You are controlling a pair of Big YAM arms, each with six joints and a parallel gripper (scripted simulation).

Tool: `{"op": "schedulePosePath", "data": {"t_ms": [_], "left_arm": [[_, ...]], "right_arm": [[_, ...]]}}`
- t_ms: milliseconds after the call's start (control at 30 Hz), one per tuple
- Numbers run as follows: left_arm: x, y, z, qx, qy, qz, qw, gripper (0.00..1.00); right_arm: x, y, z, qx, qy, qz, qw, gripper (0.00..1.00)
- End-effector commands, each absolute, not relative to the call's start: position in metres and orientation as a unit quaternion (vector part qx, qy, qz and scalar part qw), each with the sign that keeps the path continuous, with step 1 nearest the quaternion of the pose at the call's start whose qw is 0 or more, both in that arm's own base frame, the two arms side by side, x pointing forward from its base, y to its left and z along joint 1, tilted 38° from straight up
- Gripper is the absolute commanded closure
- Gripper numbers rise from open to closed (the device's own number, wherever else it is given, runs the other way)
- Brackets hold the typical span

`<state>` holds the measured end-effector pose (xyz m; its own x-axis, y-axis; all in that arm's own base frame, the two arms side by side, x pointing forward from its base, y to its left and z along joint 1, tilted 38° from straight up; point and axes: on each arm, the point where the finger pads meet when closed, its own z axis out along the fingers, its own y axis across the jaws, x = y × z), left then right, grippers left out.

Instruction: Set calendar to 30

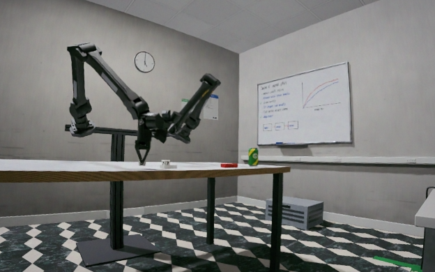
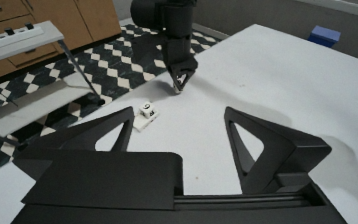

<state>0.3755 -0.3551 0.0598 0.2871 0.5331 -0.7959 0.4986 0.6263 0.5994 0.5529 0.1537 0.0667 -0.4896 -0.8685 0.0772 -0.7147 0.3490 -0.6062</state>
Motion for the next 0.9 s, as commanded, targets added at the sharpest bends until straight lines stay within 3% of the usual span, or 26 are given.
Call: {"op": "schedulePosePath", "data": {"t_ms": [0,867], "left_arm": [[0.3784,-0.3536,0.0685,0.425,0.590,0.014,0.687,0.00],[0.3753,-0.3566,0.0653,0.430,0.591,0.012,0.682,0.00]], "right_arm": [[0.5592,0.1490,0.0748,-0.380,0.866,-0.279,0.171,0.75],[0.5598,0.1508,0.0821,0.060,0.942,-0.162,0.287,0.75]]}}
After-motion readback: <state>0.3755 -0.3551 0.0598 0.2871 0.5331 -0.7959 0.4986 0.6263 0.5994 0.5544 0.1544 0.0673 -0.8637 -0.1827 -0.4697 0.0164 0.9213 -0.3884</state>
